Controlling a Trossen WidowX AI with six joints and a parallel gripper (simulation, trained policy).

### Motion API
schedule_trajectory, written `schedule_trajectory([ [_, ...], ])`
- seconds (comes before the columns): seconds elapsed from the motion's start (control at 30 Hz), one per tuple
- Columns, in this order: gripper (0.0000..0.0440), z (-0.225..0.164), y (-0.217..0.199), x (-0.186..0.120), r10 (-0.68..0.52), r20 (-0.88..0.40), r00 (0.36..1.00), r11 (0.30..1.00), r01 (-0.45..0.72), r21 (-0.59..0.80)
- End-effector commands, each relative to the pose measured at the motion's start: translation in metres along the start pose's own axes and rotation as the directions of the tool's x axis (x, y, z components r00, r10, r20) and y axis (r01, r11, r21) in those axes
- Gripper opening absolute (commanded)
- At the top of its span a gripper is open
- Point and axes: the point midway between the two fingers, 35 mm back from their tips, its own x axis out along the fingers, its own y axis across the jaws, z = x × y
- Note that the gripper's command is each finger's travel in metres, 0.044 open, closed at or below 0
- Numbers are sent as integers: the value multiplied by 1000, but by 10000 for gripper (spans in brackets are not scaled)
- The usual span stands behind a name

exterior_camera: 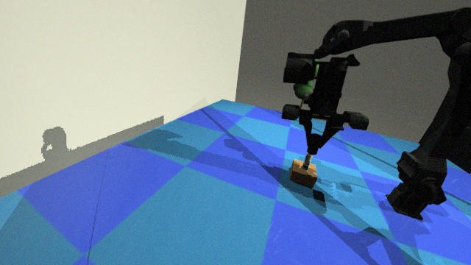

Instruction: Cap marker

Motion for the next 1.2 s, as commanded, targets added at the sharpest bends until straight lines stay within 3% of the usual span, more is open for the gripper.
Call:
schedule_trajectory([
  [0.0,6,0,-1,10,-21,-7,1000,1000,21,-5],
  [0.83,10,5,-4,60,-72,-5,997,994,71,-88],
  [0.9,41,5,-7,62,-84,-5,996,992,83,-91],
  [1.17,50,8,-6,65,-76,10,997,989,77,-123],
])
